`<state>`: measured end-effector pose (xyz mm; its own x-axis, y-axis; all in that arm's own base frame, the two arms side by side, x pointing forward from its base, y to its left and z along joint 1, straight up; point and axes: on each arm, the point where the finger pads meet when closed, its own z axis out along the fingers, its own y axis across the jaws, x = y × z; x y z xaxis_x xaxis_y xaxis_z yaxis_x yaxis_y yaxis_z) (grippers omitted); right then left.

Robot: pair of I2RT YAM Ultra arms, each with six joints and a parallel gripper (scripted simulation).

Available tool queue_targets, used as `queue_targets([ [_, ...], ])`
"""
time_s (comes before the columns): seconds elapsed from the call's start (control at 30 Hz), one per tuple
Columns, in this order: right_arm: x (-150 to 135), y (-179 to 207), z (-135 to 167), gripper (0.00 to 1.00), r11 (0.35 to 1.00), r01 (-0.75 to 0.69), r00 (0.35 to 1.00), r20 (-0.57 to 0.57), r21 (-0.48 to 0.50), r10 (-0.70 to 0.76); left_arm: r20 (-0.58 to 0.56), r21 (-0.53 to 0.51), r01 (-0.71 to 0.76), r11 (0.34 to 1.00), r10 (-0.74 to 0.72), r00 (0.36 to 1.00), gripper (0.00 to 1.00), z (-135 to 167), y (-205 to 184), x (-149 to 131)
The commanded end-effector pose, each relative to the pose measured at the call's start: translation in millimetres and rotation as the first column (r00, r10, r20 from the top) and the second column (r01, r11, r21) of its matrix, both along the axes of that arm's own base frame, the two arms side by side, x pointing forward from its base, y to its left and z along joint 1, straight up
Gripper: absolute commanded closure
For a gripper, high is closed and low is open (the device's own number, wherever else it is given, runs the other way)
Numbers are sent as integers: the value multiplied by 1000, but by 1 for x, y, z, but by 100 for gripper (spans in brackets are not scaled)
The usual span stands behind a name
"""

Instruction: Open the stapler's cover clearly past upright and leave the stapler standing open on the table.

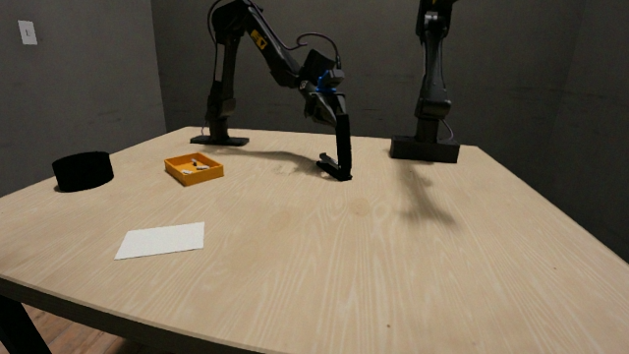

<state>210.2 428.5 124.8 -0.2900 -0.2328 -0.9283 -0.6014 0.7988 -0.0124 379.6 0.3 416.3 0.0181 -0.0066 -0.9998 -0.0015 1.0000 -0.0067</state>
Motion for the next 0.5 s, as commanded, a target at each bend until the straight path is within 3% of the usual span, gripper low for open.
queue_targets([
  [0.0, 5, 6, 19, 79, 1000, 6, 999, -49, 11, -6, -4, 7, 2, 1000, -2, 1000, 43, -4, 1, 1],
  [0.47, 19, 16, 13, 79, 994, -8, 981, -192, -106, -13, -4, 7, 2, 1000, -2, 1000, 43, -4, 1, 1],
])
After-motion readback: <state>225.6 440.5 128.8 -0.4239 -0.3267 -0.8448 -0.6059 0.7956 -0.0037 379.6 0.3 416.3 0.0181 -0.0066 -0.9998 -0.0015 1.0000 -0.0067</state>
